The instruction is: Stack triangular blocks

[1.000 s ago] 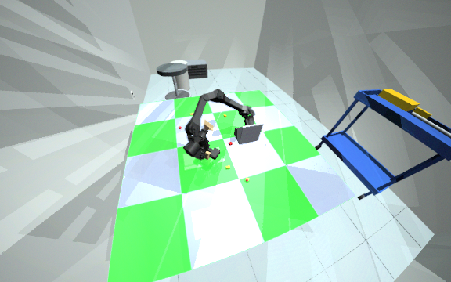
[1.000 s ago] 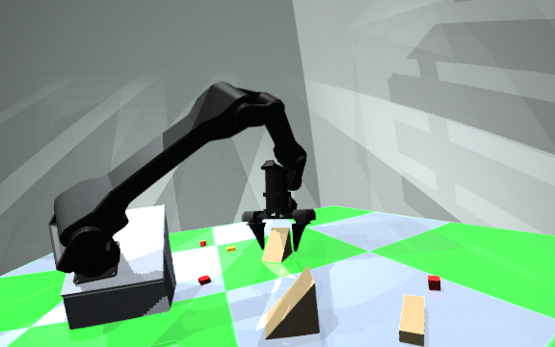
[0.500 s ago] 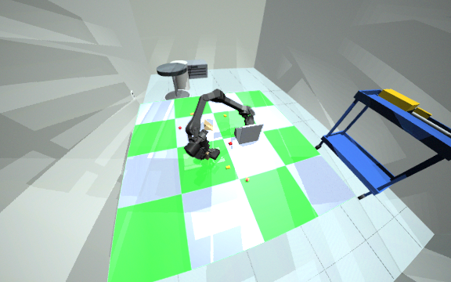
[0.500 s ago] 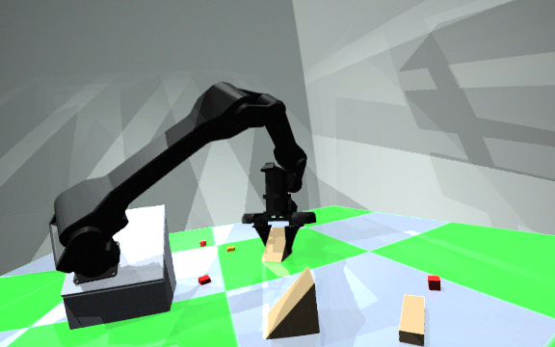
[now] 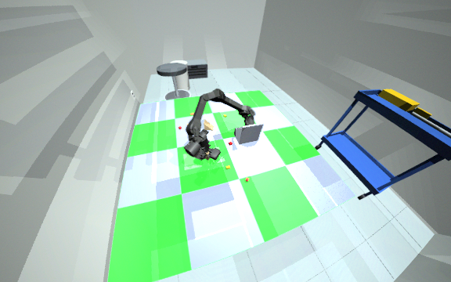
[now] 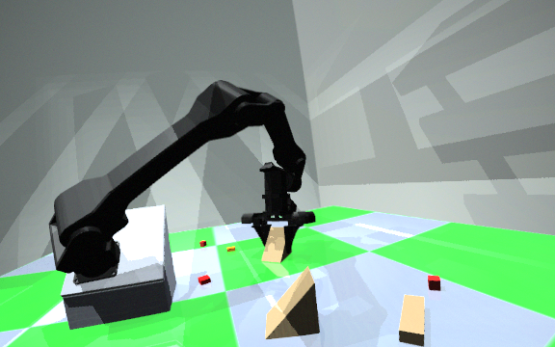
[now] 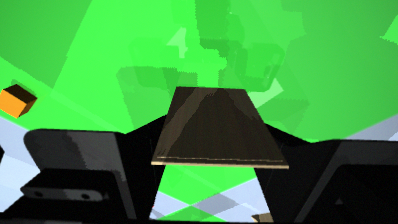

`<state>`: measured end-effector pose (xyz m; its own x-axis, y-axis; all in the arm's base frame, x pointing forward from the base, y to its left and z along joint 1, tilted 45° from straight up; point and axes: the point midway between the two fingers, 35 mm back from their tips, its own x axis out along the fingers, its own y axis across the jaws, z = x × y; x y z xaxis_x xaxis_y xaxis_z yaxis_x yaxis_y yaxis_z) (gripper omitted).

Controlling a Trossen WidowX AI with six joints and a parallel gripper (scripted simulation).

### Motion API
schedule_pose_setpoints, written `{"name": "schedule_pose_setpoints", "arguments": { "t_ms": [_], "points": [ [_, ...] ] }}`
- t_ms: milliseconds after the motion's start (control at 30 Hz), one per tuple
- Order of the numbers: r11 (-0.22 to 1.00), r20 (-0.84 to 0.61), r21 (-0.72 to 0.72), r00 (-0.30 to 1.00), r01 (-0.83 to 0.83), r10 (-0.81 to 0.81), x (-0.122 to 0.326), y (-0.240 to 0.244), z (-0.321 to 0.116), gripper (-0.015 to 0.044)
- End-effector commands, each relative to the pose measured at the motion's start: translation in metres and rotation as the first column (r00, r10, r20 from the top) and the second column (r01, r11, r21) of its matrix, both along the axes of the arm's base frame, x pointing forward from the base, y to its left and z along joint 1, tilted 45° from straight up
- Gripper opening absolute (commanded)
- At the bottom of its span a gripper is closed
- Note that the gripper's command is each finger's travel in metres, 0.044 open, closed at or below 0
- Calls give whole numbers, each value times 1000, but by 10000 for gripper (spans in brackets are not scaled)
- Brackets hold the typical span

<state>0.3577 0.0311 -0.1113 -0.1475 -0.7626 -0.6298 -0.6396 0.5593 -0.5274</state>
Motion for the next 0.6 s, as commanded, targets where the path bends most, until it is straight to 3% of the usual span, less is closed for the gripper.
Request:
{"name": "schedule_pose_setpoints", "arguments": {
  "t_ms": [0,567],
  "points": [
    [999,21,30,999,-24,23,-1,1,4,0],
    [917,294,272,933,-290,208,-19,1,24,0]
  ]
}}
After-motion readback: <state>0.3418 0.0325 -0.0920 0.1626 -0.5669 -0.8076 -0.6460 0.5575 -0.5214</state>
